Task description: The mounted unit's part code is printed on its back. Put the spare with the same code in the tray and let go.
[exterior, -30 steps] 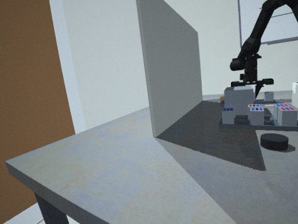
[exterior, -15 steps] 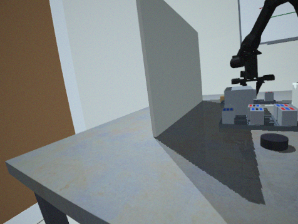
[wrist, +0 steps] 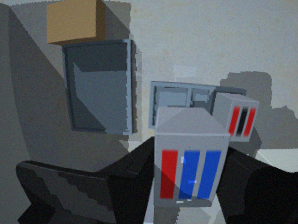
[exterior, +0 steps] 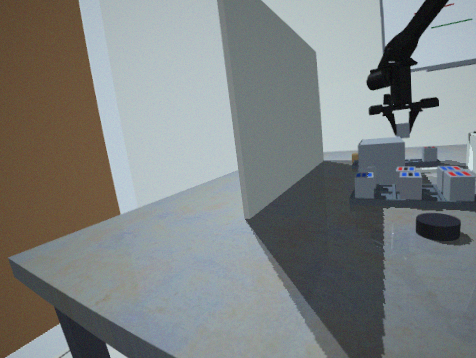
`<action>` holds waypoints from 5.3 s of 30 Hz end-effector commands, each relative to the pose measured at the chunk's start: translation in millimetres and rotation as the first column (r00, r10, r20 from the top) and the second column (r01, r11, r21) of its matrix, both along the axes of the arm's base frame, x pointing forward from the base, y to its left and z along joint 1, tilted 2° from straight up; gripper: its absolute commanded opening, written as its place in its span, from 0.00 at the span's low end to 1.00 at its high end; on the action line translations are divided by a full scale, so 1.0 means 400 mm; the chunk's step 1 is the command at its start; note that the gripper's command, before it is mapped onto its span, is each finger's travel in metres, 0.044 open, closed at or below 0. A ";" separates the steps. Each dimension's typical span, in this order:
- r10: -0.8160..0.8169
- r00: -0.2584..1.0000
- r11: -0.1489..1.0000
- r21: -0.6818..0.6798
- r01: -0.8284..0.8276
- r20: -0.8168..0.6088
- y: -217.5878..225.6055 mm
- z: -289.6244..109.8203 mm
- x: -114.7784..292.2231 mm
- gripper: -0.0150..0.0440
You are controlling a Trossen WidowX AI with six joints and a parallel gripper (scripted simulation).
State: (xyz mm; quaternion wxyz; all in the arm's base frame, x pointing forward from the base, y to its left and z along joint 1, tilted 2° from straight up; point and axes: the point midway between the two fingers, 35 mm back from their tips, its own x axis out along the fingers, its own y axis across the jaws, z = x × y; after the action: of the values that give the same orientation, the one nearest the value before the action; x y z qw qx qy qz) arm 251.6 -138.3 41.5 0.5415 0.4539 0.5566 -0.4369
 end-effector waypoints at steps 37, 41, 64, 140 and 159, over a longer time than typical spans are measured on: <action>0.004 1.000 1.000 -0.008 -0.003 0.022 -0.011 0.188 0.233 0.25; 0.003 1.000 1.000 -0.007 -0.003 0.022 -0.009 0.186 0.257 0.25; 0.003 1.000 1.000 -0.007 -0.003 0.023 -0.011 0.131 0.267 0.25; 0.003 1.000 1.000 -0.007 -0.003 0.023 -0.009 -0.070 0.278 0.25; 0.003 1.000 1.000 -0.007 -0.003 0.023 -0.005 -0.119 0.273 0.25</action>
State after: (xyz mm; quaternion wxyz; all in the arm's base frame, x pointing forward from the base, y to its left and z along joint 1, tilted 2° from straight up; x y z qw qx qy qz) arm 363.2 -141.9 -1.2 0.5539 0.4546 0.5478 -0.4319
